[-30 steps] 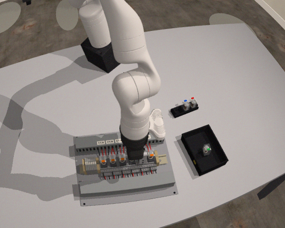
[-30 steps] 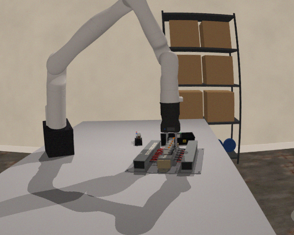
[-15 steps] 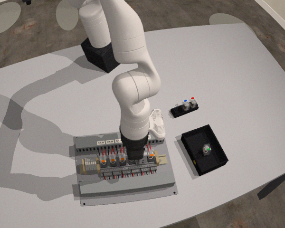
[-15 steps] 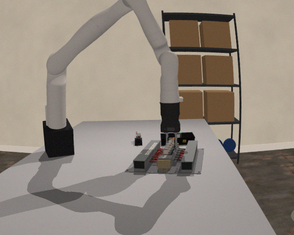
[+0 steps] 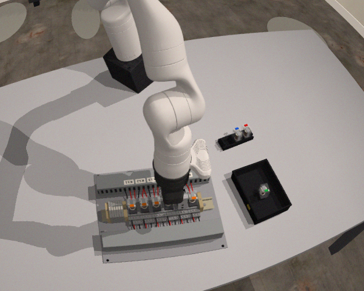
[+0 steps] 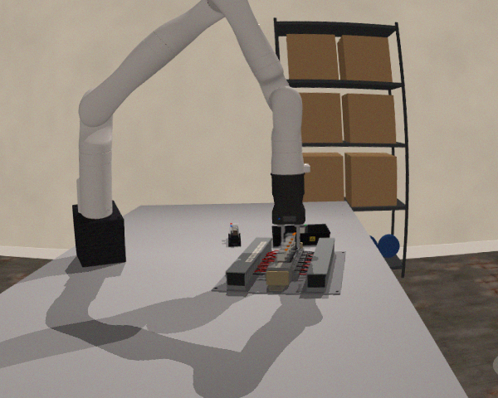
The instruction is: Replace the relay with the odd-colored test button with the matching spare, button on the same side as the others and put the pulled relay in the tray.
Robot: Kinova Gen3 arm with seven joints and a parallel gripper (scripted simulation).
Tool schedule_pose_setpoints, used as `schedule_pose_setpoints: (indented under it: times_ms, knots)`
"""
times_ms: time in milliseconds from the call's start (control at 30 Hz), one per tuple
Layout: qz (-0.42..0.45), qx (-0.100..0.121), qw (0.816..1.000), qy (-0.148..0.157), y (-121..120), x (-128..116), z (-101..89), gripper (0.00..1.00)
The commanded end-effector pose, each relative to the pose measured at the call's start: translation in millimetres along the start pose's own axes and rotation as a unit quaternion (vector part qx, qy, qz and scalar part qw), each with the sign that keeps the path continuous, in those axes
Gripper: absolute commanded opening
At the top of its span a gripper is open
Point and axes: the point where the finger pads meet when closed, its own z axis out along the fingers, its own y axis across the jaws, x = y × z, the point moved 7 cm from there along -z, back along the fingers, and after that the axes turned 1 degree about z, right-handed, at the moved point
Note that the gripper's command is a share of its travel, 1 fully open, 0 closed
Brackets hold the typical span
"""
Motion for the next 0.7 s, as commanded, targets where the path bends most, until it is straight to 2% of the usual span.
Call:
schedule_pose_setpoints:
  times_ms: [0,667]
  knots:
    - [0.0,-0.001,1.0,0.0,0.6,0.0,0.4,0.0]
    - [0.0,-0.001,1.0,0.001,0.4,0.4,3.1,0.0]
